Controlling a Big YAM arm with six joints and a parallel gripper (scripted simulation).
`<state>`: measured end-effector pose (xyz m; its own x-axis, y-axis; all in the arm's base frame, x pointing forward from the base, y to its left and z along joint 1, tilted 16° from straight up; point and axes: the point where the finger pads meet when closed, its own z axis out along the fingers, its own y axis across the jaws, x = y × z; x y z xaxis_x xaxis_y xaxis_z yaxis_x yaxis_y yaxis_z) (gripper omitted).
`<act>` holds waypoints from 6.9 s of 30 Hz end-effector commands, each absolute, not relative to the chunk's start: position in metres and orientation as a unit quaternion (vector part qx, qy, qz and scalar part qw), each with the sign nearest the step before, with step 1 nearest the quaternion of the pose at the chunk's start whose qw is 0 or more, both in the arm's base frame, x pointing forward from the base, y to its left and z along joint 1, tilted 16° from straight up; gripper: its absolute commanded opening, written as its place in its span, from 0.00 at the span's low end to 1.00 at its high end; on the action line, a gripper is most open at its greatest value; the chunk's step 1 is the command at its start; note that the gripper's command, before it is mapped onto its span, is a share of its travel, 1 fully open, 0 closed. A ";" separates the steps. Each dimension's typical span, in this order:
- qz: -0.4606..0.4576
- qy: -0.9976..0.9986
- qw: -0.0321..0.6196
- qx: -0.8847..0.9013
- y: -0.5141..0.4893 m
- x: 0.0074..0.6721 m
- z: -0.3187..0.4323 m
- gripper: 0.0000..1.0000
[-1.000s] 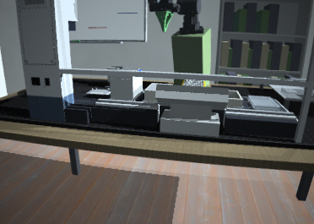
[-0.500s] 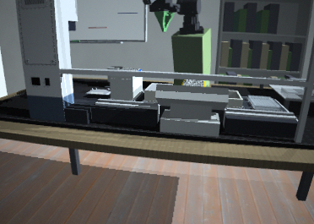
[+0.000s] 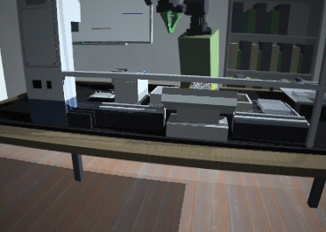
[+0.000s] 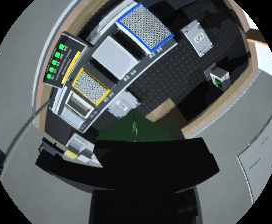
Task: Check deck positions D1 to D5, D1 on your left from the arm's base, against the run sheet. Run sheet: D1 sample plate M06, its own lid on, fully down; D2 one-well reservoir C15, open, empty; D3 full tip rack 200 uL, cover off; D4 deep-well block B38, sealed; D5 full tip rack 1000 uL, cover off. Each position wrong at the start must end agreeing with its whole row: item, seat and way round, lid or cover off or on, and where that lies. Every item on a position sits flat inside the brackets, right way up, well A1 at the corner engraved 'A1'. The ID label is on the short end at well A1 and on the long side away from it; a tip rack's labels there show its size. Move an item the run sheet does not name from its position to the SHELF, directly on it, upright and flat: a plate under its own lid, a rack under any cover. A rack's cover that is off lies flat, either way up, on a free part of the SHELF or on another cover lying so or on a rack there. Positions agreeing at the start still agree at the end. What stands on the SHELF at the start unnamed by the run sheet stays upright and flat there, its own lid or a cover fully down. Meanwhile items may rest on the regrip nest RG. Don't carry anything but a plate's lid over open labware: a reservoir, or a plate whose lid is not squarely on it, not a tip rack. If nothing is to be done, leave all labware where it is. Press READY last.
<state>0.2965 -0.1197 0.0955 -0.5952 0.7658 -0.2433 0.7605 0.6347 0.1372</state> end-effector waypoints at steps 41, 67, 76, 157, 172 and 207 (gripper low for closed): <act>0.072 0.653 0.149 0.739 -0.118 0.233 0.092 0.00; 0.063 0.649 0.156 0.742 -0.232 0.221 0.102 0.00; 0.060 0.649 0.154 0.743 -0.273 0.213 0.105 0.00; 0.057 0.650 0.138 0.745 -0.306 0.078 0.063 0.00; 0.047 0.650 0.143 0.744 -0.308 0.025 0.054 0.00; 0.062 0.651 0.129 0.746 -0.304 0.047 -0.008 0.00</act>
<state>0.0433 -0.3001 -0.0064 0.1411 0.9880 -0.0629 0.9549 -0.1191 0.2720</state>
